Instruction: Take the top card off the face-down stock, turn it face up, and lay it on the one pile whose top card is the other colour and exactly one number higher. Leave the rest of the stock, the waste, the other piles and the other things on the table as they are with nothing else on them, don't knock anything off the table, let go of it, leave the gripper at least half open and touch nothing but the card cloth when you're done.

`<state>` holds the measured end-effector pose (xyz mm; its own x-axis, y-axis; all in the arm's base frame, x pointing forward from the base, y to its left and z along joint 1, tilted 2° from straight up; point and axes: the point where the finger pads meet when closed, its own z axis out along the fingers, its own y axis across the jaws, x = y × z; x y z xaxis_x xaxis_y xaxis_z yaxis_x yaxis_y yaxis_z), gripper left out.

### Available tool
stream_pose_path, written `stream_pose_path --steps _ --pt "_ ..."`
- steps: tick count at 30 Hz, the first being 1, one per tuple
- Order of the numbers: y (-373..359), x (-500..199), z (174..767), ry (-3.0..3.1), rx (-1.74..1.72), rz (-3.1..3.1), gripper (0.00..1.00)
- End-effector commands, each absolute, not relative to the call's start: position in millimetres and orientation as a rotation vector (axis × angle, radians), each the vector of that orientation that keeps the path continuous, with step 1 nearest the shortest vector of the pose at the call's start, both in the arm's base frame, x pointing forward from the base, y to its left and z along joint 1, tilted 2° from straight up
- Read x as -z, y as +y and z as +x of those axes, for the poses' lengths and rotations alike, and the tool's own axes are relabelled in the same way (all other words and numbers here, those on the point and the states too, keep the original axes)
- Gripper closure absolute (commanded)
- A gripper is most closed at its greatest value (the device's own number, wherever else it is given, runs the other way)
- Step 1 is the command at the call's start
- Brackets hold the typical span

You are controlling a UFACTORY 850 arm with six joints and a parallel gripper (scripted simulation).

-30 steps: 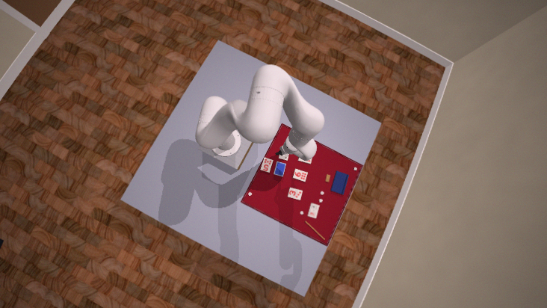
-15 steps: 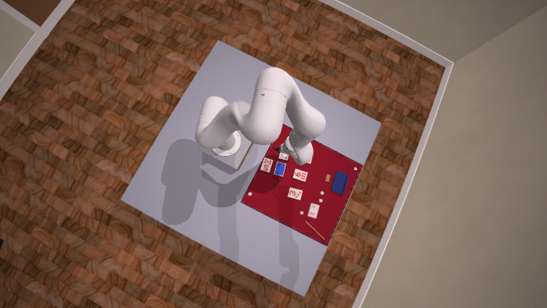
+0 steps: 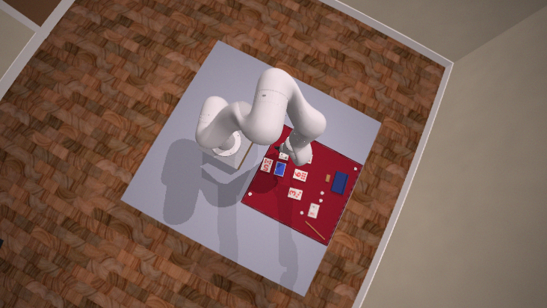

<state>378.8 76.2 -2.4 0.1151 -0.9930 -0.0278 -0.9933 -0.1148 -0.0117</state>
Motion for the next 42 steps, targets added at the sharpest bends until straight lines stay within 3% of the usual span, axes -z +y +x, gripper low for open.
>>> stream_pose_path --steps 1,42 --pt "76 2 379 2.071 -0.019 -2.324 0.14" --pt "78 58 378 2.071 -0.016 -2.324 0.14"
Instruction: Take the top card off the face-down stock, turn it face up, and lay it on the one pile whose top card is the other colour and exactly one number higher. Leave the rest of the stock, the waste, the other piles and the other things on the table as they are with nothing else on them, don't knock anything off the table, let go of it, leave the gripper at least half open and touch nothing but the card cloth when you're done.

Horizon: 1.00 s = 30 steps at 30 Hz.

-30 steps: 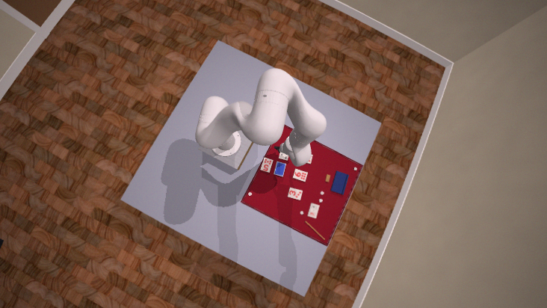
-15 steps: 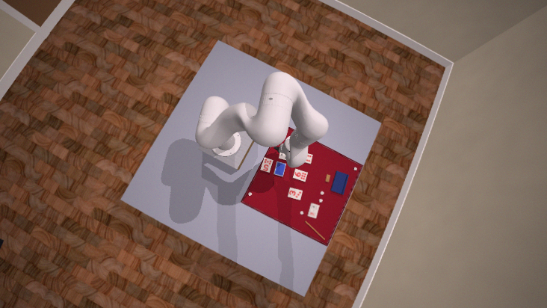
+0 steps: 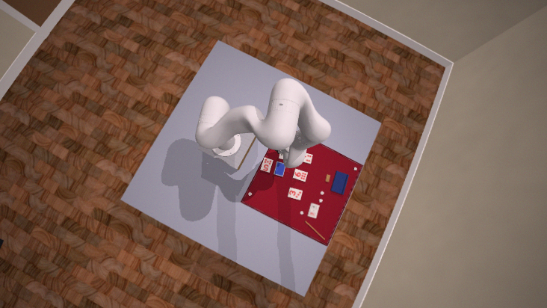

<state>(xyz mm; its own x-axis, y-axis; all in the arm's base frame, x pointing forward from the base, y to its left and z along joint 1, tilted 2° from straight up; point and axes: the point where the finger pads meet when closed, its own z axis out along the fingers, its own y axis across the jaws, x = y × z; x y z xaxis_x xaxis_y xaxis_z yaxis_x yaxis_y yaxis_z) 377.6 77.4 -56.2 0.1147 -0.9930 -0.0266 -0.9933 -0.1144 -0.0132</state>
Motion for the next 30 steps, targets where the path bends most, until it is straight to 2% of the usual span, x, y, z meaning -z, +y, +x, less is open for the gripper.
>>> stream_pose_path --steps 1,30 --pt "77.6 58.2 378.4 2.071 -0.016 -2.324 0.14" --pt "77.7 62.4 378.8 2.071 -0.016 -2.324 0.14"
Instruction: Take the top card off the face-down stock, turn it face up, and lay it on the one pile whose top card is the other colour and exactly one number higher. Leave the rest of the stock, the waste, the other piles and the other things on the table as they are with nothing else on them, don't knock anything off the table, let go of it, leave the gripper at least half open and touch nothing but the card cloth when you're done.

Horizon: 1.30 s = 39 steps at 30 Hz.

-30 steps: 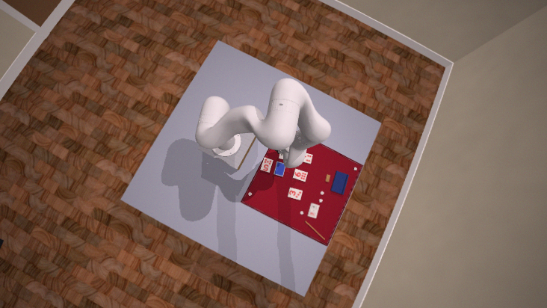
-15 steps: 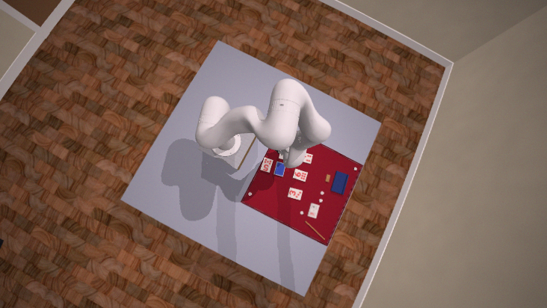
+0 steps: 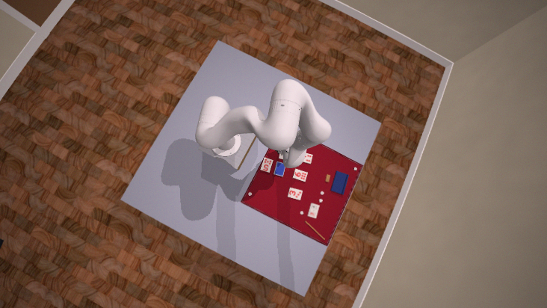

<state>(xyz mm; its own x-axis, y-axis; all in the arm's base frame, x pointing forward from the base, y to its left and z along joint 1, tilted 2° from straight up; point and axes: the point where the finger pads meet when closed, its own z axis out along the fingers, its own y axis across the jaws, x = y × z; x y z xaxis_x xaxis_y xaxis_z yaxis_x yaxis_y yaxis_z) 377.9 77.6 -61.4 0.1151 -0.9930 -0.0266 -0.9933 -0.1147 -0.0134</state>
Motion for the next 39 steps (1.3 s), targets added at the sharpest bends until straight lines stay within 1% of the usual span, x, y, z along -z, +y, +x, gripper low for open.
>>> stream_pose_path --steps 1,39 --pt "77.7 63.0 378.8 2.071 -0.016 -2.324 0.14" --pt "78.0 69.6 379.2 2.071 -0.016 -2.324 0.14"
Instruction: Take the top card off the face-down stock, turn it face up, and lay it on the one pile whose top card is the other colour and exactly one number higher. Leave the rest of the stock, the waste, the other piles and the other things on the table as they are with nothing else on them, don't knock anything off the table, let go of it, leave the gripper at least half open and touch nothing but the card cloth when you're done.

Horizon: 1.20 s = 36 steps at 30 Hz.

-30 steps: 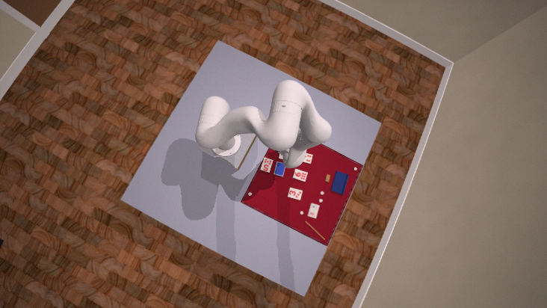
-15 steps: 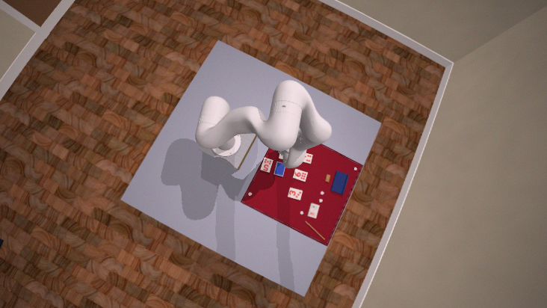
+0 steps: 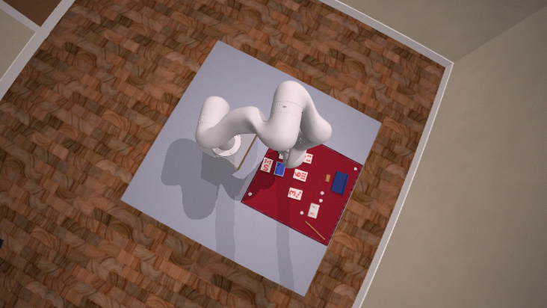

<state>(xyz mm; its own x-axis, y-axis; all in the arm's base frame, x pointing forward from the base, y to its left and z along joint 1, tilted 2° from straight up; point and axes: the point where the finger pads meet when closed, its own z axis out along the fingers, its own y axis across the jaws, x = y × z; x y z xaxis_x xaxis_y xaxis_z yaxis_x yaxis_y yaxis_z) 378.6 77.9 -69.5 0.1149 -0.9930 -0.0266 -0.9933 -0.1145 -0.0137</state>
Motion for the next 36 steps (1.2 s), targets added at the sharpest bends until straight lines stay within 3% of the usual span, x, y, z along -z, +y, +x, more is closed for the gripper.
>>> stream_pose_path --steps 1,11,12,36 --pt "78.0 69.6 379.2 2.071 -0.016 -2.324 0.14" --pt "78.0 69.6 379.2 2.071 -0.016 -2.324 0.14" --pt "78.0 69.6 379.2 2.071 -0.016 -2.324 0.27" --pt "78.0 69.6 379.2 2.071 -0.016 -2.324 0.27"
